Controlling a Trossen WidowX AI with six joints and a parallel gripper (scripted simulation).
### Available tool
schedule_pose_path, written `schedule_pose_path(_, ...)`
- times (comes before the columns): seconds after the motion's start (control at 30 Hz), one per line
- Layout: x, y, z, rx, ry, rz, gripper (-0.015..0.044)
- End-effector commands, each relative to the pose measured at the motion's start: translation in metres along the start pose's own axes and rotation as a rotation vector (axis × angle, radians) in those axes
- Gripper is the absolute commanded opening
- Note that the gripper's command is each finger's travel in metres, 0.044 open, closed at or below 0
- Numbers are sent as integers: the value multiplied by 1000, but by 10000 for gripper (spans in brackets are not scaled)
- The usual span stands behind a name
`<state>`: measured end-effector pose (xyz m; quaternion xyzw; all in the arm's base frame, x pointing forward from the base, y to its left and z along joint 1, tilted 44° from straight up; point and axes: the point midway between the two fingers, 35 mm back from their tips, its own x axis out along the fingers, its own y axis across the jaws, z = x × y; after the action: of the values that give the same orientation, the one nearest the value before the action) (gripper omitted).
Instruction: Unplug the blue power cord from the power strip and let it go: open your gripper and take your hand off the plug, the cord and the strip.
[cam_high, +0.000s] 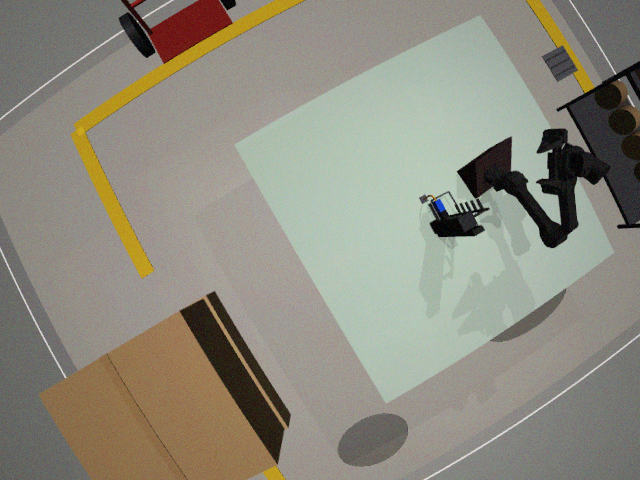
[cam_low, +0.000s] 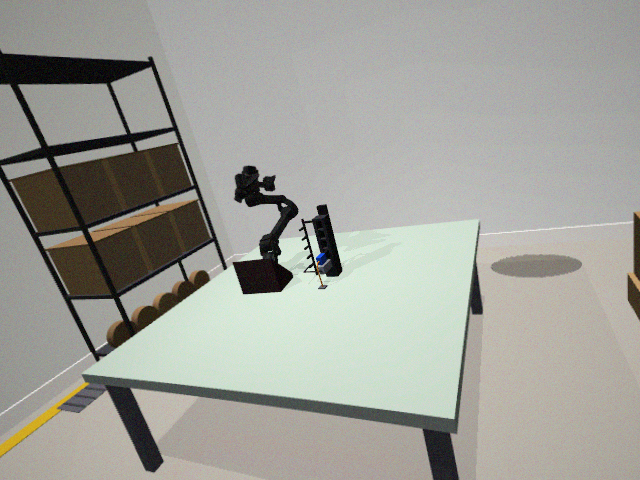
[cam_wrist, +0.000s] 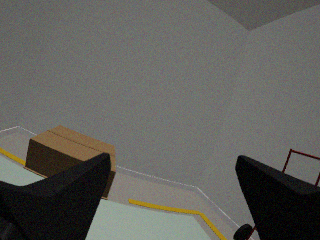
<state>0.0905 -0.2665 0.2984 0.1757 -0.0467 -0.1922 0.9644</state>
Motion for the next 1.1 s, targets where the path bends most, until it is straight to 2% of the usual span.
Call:
schedule_pose_path(0.0, 2, -1, -1, 14, 2, 1, 374)
schedule_pose_path(0.13, 35, -21, -18, 291, 67, 9, 269)
schedule_pose_path(0.27, 79, -34, -56, 602, 207, -18, 164)
schedule_pose_path(0.47, 125, -36, -117, 833, 434, -105, 160)
schedule_pose_path(0.7, 152, -11, -189, 1066, 737, -224, 160)
schedule_pose_path(0.87, 158, 21, -245, 1161, 996, -337, 160)
schedule_pose_path(1.07, 139, 62, -308, 1244, 1375, -609, 160)
